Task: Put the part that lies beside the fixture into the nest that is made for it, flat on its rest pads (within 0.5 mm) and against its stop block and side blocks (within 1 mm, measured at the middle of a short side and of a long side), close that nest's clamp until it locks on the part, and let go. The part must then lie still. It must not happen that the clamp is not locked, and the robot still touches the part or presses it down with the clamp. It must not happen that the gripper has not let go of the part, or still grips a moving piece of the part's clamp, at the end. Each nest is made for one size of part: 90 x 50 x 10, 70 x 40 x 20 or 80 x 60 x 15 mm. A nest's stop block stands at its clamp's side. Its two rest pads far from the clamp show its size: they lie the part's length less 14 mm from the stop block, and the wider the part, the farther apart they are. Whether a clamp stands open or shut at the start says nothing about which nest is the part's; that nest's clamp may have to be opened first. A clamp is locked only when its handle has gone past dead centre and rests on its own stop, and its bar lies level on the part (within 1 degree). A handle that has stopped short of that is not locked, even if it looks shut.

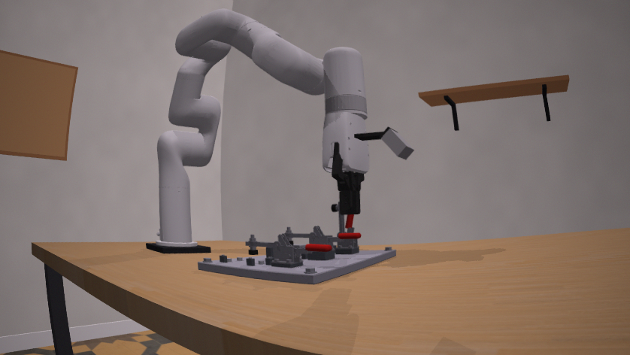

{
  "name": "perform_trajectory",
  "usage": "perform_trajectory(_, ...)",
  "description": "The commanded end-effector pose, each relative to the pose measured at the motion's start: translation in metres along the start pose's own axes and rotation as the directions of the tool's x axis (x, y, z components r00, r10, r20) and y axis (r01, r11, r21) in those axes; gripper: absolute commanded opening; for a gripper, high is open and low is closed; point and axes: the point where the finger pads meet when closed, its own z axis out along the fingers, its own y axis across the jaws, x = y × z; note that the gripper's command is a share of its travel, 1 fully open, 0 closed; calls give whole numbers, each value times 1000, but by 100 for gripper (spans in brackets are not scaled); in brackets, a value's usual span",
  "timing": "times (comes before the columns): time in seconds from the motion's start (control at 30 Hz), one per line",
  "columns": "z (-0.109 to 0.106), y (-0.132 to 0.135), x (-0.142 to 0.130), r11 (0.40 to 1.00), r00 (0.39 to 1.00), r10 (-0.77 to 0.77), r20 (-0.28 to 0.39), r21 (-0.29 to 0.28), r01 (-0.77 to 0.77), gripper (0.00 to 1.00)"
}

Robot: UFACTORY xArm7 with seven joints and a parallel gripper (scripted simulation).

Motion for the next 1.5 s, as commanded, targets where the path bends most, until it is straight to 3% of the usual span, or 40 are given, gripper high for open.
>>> perform_trajectory(0.0, -2, 0, 2, 1000, 1000, 0, -5, -1, 0, 0)
perform_trajectory(1.47, 14, 0, 5, 1000, 1000, 0, -5, -1, 0, 0)
